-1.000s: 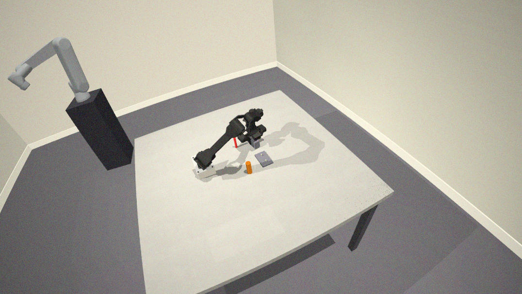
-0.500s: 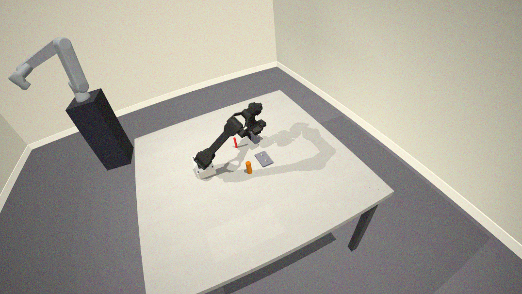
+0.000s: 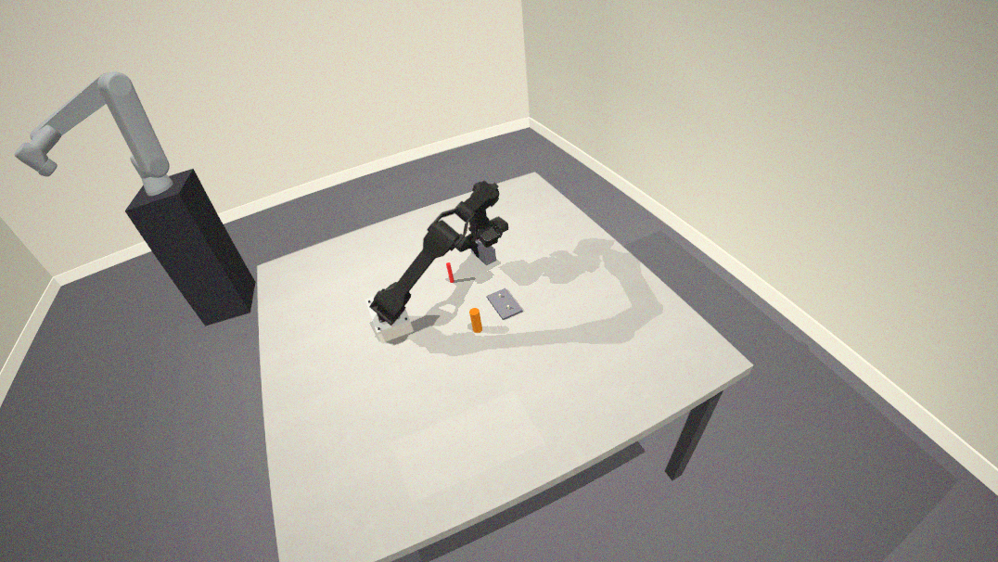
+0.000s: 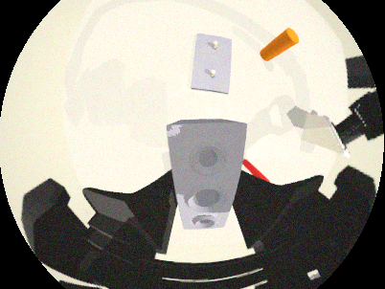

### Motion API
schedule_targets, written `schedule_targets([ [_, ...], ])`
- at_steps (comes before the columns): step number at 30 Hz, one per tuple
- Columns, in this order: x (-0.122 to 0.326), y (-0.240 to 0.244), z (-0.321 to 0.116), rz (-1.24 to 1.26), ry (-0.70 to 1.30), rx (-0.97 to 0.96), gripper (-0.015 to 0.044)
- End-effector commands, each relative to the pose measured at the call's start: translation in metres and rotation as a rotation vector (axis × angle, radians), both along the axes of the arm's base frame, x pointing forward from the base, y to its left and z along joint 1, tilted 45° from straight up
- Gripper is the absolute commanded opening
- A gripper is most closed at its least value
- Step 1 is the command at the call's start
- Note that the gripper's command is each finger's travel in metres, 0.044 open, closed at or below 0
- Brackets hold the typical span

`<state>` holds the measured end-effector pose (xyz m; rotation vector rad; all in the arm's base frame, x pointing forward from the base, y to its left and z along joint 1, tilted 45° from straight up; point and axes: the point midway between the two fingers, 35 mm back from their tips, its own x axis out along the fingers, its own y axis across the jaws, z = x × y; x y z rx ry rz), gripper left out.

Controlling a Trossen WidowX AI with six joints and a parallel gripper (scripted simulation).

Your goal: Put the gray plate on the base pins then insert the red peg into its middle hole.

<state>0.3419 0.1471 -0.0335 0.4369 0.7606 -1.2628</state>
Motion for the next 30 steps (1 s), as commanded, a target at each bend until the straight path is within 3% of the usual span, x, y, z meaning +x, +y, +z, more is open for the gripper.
schedule_targets([
  [1,-0.002,0.009,0.012,-0.007,-0.007,0.009,0.0000],
  [15,-0.010,0.028,0.040,-0.008,-0.007,0.006,0.0000],
  [30,0.006,-0.014,0.053,-0.030,-0.028,0.022,0.0000],
])
